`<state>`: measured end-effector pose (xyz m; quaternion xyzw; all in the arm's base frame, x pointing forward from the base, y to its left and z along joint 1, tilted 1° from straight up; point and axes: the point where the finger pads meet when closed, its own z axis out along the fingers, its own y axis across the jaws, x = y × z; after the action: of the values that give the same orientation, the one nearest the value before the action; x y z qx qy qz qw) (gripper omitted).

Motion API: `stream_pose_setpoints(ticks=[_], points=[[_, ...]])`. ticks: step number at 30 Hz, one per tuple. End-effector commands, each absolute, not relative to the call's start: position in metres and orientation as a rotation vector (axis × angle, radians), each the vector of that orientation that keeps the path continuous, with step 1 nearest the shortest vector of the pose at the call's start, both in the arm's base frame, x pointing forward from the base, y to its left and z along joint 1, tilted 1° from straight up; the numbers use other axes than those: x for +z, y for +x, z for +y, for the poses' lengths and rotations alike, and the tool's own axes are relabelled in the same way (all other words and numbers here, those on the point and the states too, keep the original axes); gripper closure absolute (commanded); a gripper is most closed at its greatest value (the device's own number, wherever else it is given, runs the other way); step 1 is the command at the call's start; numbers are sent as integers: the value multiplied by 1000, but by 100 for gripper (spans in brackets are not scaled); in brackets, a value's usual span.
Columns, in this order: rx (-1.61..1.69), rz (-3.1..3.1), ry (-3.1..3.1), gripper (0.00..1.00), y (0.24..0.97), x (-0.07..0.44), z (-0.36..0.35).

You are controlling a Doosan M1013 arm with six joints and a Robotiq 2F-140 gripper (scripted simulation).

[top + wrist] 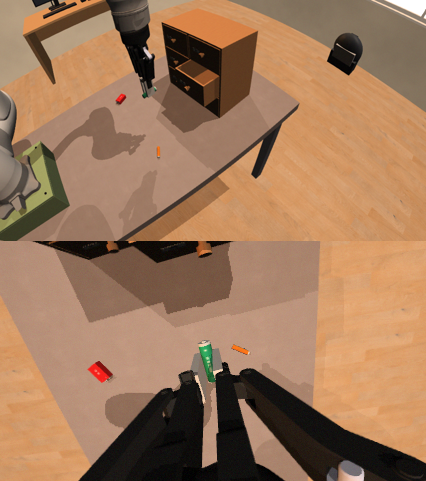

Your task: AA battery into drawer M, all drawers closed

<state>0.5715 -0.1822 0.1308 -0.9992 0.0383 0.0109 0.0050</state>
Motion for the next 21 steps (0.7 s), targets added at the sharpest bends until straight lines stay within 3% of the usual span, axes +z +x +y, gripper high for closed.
stream_pose_setpoints(ticks=[1,21], points=[[29,115,-3132,94,574,144,-181],[21,115,-3132,94,574,158,-181]])
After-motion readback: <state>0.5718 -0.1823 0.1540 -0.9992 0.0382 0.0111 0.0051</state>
